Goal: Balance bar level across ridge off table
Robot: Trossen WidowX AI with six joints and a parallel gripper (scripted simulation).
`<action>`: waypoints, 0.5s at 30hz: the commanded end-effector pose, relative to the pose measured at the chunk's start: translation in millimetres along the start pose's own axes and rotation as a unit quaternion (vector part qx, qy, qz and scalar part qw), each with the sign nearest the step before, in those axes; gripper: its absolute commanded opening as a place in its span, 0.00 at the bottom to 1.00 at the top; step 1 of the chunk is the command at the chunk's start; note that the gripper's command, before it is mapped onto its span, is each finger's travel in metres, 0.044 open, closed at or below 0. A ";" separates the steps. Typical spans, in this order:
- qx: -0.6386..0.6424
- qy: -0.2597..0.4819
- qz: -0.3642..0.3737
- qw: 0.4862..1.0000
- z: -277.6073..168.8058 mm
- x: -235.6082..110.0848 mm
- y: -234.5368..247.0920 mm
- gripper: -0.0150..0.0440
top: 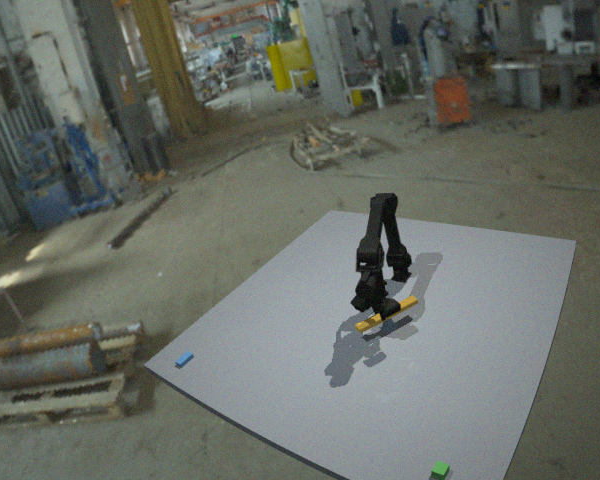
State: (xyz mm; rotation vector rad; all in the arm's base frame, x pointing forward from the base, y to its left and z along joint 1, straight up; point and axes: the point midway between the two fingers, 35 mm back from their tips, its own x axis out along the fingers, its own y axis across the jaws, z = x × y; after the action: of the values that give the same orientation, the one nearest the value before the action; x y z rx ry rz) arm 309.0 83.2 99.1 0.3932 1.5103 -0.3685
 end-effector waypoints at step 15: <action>0.002 0.000 -0.001 1.000 0.3 0.6 -0.2 0.25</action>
State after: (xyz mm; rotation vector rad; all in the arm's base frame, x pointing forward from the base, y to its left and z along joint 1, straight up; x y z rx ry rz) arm 309.2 83.2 98.8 0.3939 1.5099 -0.3685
